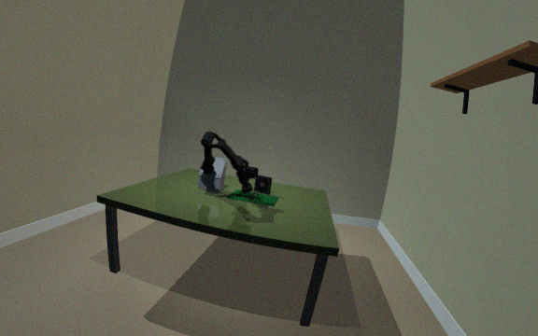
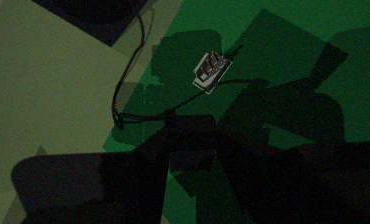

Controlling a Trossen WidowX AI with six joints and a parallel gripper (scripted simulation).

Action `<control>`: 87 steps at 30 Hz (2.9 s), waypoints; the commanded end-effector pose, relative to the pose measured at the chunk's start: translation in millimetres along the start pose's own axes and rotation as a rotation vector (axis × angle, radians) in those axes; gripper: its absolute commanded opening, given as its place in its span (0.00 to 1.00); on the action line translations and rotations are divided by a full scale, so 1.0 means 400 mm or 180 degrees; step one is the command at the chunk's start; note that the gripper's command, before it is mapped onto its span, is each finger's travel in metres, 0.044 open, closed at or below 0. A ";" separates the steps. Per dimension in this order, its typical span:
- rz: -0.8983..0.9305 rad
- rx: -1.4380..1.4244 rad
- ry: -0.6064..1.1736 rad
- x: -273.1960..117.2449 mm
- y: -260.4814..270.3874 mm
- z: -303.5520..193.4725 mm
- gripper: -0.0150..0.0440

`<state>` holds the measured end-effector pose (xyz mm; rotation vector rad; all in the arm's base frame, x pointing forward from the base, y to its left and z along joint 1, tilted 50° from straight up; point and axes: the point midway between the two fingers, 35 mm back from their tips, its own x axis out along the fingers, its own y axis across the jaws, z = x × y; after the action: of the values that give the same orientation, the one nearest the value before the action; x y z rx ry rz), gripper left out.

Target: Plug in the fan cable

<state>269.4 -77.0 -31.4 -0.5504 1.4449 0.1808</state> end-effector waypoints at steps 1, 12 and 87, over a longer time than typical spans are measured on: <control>0.0060 -0.0038 -0.0172 0.003 0.003 -0.001 0.25; 0.0111 -0.0105 -0.0572 0.005 -0.003 -0.001 0.25; -0.1066 -0.1205 -0.2828 -0.141 -0.040 -0.039 0.25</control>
<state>255.7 -88.8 25.0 -0.8618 0.4543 0.3742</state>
